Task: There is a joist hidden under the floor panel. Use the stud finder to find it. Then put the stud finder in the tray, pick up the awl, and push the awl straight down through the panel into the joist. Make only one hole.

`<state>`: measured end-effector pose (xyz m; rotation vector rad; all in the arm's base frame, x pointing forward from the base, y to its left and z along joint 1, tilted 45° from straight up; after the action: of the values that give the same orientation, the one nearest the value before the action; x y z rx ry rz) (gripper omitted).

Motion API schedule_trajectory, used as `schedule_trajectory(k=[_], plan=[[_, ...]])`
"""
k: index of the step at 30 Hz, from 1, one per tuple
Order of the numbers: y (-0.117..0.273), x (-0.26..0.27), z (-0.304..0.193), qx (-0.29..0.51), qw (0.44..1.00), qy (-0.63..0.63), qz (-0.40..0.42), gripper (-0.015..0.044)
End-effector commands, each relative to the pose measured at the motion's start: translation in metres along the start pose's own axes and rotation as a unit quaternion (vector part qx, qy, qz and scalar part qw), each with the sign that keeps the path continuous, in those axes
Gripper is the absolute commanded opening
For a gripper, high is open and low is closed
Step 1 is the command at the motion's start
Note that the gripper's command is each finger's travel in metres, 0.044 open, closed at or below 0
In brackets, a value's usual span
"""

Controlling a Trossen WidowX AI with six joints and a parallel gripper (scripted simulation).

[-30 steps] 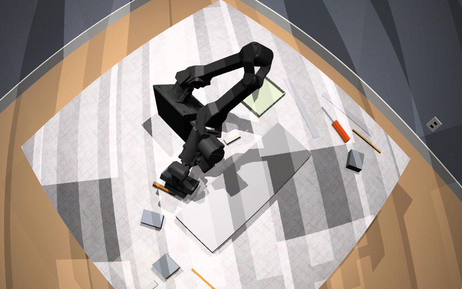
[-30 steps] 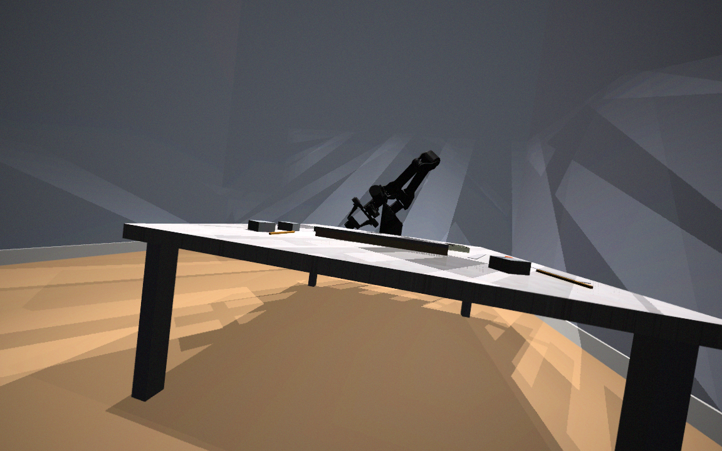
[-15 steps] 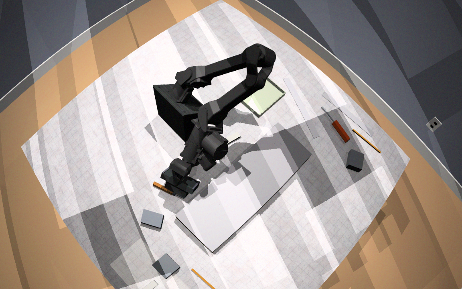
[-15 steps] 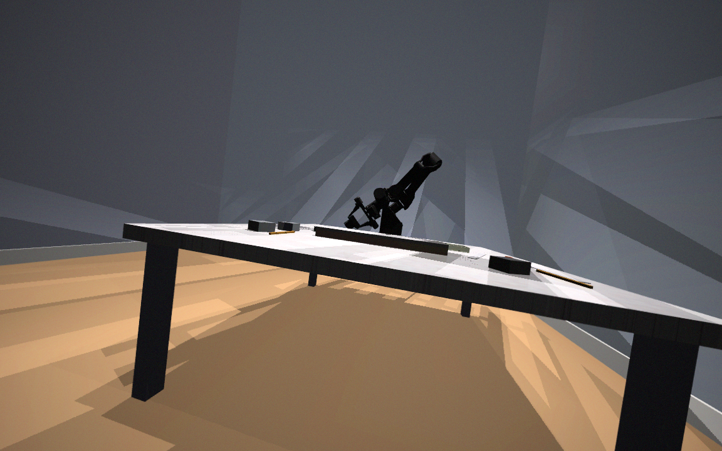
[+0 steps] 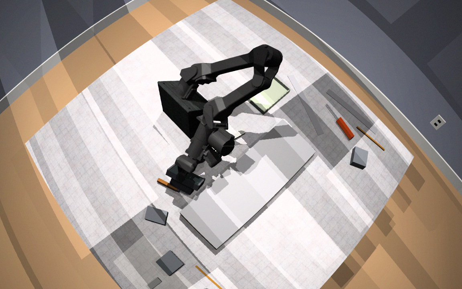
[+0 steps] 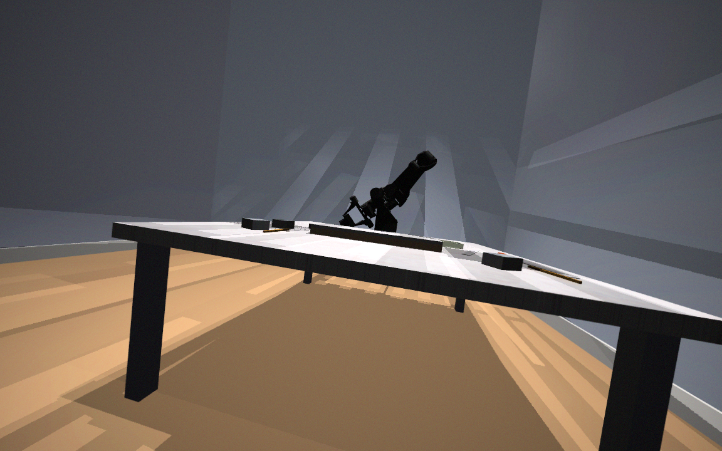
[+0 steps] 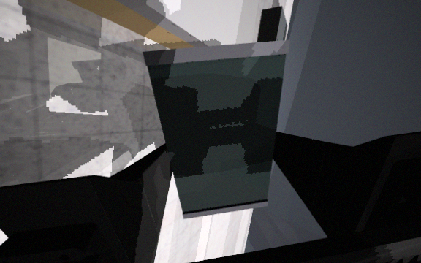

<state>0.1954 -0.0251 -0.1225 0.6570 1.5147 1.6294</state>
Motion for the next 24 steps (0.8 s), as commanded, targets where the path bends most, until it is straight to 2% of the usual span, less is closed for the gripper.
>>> schedule_trajectory(k=[1,17,24], plan=[[-0.004,0.003,0.001,0.003,1.0,-0.003,-0.004,0.0],[-0.012,0.016,0.006,-0.003,1.0,0.004,0.005,0.0],[-0.01,0.014,0.005,-0.004,1.0,0.006,0.005,0.0184]])
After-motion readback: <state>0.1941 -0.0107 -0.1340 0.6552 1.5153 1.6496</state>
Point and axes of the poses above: the point midway between the two fingers, 35 mm back from their tips, its own y axis back along the fingers, its own x axis across the jaws, z = x × y, the point moved 4 cm from there along y, back along the fingers, and after that the axes turned 14 degrees about y, right-handed, at the moved point
